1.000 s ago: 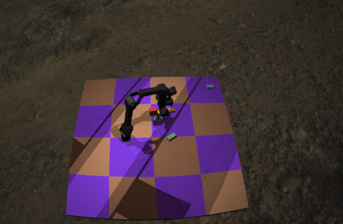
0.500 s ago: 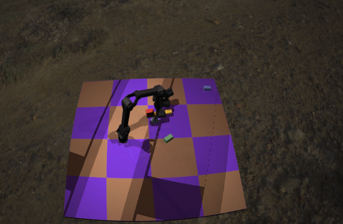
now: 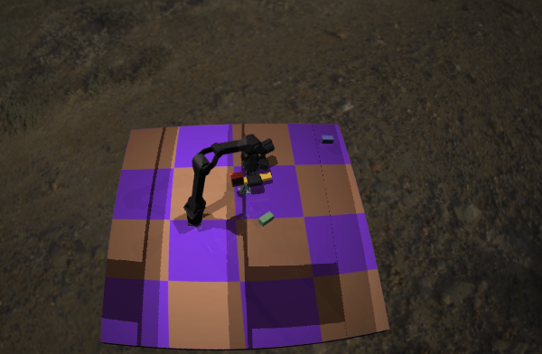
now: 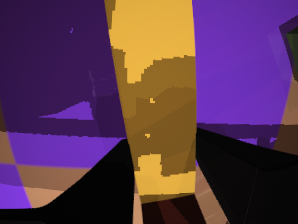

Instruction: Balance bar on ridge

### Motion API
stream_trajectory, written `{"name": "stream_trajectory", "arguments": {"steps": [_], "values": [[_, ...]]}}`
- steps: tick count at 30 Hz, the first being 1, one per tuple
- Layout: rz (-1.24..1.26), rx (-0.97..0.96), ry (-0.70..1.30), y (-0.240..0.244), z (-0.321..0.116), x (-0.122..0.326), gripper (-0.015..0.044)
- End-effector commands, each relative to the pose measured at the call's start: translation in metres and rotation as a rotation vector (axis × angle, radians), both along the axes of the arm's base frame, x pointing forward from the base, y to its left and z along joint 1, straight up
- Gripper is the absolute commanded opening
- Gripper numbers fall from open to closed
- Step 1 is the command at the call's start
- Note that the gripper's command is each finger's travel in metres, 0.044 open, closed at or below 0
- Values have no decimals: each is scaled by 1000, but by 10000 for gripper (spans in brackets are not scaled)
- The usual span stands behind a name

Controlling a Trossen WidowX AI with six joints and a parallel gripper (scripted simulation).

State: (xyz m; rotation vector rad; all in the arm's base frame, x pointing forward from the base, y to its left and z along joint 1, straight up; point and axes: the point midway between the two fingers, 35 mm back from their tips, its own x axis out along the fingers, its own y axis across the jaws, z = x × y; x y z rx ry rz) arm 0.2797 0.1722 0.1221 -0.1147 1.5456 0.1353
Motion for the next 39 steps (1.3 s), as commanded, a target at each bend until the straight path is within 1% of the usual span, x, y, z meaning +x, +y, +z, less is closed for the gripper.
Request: {"name": "stream_trajectory", "arguments": {"steps": [1, 39], "values": [[-1, -1, -1, 0, 0, 0, 0], [-1, -1, -1, 0, -4, 0, 0]]}}
